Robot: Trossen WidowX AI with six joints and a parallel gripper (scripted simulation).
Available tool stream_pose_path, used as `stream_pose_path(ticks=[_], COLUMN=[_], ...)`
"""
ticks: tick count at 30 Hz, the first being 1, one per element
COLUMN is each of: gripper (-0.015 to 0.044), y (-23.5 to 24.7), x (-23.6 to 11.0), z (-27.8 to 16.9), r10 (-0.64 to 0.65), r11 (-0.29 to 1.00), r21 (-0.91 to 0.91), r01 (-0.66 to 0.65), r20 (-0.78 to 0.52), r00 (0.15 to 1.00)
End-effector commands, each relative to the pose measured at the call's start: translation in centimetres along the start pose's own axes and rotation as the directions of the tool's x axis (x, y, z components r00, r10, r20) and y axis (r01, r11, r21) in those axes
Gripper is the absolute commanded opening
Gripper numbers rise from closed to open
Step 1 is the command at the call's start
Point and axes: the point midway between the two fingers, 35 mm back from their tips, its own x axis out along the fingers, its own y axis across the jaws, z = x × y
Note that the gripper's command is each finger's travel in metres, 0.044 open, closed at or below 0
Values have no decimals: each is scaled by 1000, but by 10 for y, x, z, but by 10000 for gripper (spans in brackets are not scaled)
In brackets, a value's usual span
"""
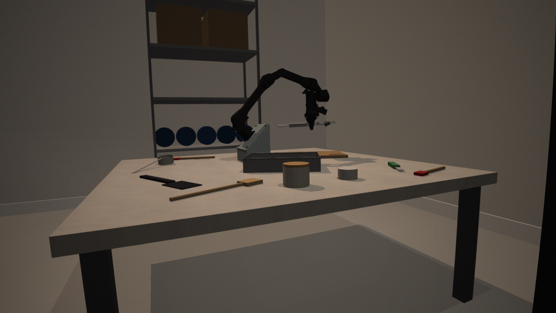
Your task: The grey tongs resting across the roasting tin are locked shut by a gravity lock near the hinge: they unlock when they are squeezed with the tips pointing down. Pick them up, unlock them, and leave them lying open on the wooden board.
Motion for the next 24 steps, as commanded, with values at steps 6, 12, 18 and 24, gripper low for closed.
stream_pose_path(ticks=[6, 12, 18, 24], gripper=[-150, -150, -150, -150], y=[0, 1, 1, 1], x=[18, 28, 38, 47], z=[0, 1, 1, 1], r10=[1, 2, 2, 2], r11=[1000, 1000, 1000, 1000], r21=[5, 5, 5, 5], r01=[-1, -2, -2, -2], r20=[-7, -7, -6, -5], r00=[1000, 1000, 1000, 1000])
